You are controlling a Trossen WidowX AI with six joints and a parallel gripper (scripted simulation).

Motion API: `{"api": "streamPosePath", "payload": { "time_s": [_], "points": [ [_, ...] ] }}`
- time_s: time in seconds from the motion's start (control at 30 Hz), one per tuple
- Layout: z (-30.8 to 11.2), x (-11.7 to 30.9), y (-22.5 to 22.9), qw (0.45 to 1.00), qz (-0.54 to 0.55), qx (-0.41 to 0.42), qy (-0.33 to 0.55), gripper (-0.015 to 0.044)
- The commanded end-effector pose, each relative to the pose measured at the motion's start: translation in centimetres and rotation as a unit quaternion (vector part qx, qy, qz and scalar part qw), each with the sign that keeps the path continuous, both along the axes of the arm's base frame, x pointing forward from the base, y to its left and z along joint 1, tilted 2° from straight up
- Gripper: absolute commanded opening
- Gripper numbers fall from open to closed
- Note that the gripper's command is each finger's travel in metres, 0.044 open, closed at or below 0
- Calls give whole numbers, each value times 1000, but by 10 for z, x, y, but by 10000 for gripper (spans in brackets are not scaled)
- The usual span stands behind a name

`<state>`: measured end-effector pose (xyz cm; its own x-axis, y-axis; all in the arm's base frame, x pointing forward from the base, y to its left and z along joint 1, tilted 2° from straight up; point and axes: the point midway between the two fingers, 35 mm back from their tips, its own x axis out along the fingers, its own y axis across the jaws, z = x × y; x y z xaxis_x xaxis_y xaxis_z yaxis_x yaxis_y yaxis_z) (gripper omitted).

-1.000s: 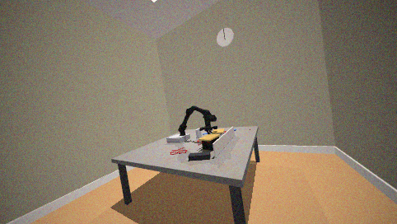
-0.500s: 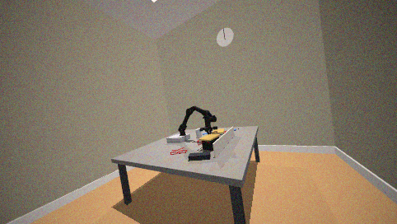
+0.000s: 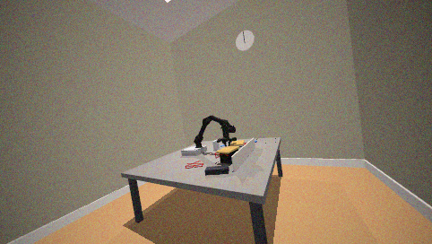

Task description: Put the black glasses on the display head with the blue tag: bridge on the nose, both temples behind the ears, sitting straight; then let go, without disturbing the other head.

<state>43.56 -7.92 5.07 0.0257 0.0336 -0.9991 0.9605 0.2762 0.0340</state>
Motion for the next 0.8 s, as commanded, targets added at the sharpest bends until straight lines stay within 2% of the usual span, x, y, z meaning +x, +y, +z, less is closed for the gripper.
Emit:
{"api": "streamPosePath", "payload": {
  "time_s": [0.0, 0.3, 0.5, 0.77],
  "points": [
    [25, 1, -2, 1000, -1, -2, -6, 108],
    [28, -3, -3, 1000, -2, -2, -6, 108],
    [33, -34, -12, 1000, -2, -2, -5, 108],
    [41, -53, -18, 1000, -2, -3, -4, 108]
  ]
}}
